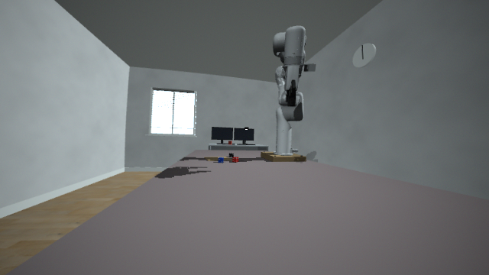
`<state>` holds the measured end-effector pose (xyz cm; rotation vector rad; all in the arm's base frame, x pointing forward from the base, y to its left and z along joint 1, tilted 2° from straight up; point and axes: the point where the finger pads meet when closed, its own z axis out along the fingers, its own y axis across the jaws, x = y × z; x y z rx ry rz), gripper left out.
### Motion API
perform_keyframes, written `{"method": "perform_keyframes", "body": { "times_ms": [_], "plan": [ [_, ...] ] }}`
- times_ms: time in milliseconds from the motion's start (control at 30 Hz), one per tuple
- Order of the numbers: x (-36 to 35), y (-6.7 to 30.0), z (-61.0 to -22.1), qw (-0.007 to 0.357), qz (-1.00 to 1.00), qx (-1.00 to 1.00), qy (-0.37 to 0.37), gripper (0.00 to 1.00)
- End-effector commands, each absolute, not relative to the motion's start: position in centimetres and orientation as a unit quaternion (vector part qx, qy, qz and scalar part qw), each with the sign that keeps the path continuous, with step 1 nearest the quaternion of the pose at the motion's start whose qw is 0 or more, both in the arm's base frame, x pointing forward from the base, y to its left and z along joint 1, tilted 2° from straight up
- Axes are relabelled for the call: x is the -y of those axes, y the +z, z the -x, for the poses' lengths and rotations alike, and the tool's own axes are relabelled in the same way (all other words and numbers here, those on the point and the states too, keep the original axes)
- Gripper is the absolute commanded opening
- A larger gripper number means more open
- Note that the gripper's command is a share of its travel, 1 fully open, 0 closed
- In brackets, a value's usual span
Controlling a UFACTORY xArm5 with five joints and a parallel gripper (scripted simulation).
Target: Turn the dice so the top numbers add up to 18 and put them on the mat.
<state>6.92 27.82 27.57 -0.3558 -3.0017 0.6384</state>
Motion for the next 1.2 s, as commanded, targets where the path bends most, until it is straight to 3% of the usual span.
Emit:
{"method": "perform_keyframes", "body": {
  "times_ms": [0,667,900,1100,1167],
  "plan": [
    [-27.9,27.7,-6.9,0.026,0.115,0.972,0.205,1.0],
    [-28.0,27.4,-7.6,0.029,0.118,0.972,0.202,1.0],
    [-27.9,25.0,-14.5,0.057,0.144,0.974,0.166,1.0],
    [-27.5,24.3,-16.5,0.063,0.152,0.974,0.156,1.0],
    [-26.1,22.8,-21.1,0.073,0.169,0.974,0.131,1.0]
  ]
}}
